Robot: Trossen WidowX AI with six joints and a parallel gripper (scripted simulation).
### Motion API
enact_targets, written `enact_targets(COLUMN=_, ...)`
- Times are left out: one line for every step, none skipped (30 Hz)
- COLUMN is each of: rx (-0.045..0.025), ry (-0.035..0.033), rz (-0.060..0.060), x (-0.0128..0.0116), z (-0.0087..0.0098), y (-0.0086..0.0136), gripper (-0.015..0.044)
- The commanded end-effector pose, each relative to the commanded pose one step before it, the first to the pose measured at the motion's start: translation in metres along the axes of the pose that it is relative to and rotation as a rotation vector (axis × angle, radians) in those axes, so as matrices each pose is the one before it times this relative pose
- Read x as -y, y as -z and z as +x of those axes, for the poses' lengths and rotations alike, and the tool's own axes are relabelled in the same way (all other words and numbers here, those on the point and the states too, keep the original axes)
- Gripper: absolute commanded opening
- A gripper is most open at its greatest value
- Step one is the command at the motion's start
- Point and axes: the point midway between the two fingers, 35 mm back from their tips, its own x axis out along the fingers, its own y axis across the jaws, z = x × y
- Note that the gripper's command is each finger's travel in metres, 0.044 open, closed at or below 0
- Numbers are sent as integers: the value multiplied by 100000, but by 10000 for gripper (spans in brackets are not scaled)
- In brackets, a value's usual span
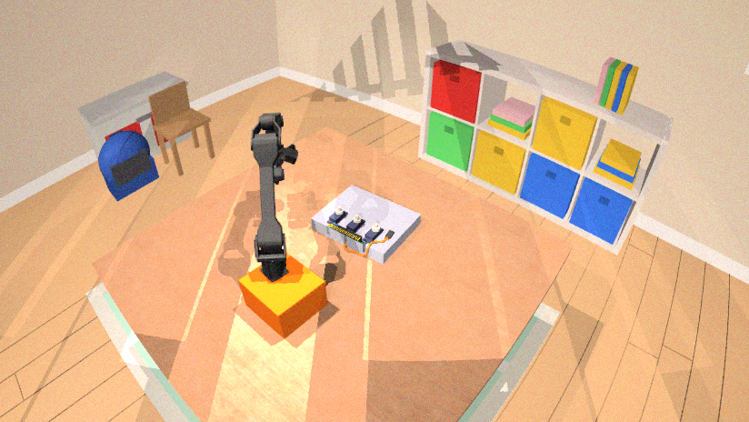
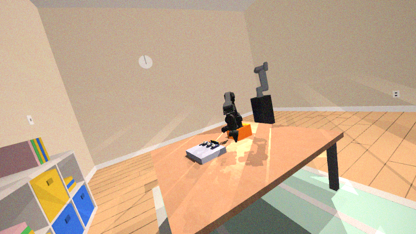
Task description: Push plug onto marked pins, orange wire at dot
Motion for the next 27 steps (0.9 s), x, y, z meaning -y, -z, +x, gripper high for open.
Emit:
enact_targets(rx=484, ry=-6342, rz=-2777, x=-101, z=-1040, y=-1634, gripper=115)
enact_targets(rx=327, ry=-1649, rz=-631, x=-45, z=-274, y=-442, gripper=115)
enact_targets(rx=371, ry=-1641, rz=-634, x=-39, z=-275, y=-443, gripper=115)
enact_targets(rx=361, ry=-1521, rz=-478, x=11, z=-294, y=-429, gripper=115)
enact_targets(rx=450, ry=-1604, rz=-635, x=-28, z=-272, y=-439, gripper=115)
enact_targets(rx=496, ry=-1607, rz=-644, x=-23, z=-275, y=-443, gripper=115)
enact_targets(rx=541, ry=-1600, rz=-652, x=-17, z=-276, y=-446, gripper=115)
enact_targets(rx=585, ry=-1590, rz=-658, x=-11, z=-278, y=-447, gripper=115)
enact_targets(rx=628, ry=-1578, rz=-663, x=-5, z=-278, y=-448, gripper=115)
enact_targets(rx=670, ry=-1563, rz=-669, x=1, z=-279, y=-449, gripper=115)
enact_targets(rx=620, ry=-1502, rz=-494, x=24, z=-290, y=-447, gripper=115)
enact_targets(rx=715, ry=-1511, rz=-742, x=11, z=-268, y=-433, gripper=115)
enact_targets(rx=797, ry=-1522, rz=-692, x=19, z=-282, y=-451, gripper=115)
enact_targets(rx=845, ry=-1515, rz=-709, x=25, z=-285, y=-454, gripper=115)
enact_targets(rx=874, ry=-1476, rz=-707, x=30, z=-281, y=-448, gripper=115)
enact_targets(rx=930, ry=-1457, rz=-679, x=38, z=-289, y=-452, gripper=115)
enact_targets(rx=952, ry=-1435, rz=-716, x=42, z=-282, y=-448, gripper=115)
enact_targets(rx=888, ry=-1299, rz=-632, x=67, z=-265, y=-410, gripper=115)
enact_targets(rx=773, ry=-1459, rz=-758, x=22, z=-262, y=-363, gripper=115)
enact_targets(rx=1039, ry=-1339, rz=-724, x=58, z=-278, y=-437, gripper=115)
enact_targets(rx=1083, ry=-1327, rz=-738, x=64, z=-280, y=-440, gripper=115)
enact_targets(rx=772, ry=-1296, rz=-811, x=75, z=-297, y=-366, gripper=115)
enact_targets(rx=1147, ry=-1269, rz=-752, x=74, z=-279, y=-434, gripper=115)
enact_targets(rx=1192, ry=-1255, rz=-767, x=81, z=-282, y=-437, gripper=115)
enact_targets(rx=1230, ry=-1234, rz=-779, x=87, z=-284, y=-438, gripper=115)
enact_targets(rx=1293, ry=-1190, rz=-710, x=97, z=-280, y=-441, gripper=115)
enact_targets(rx=1295, ry=-1181, rz=-800, x=98, z=-285, y=-436, gripper=115)
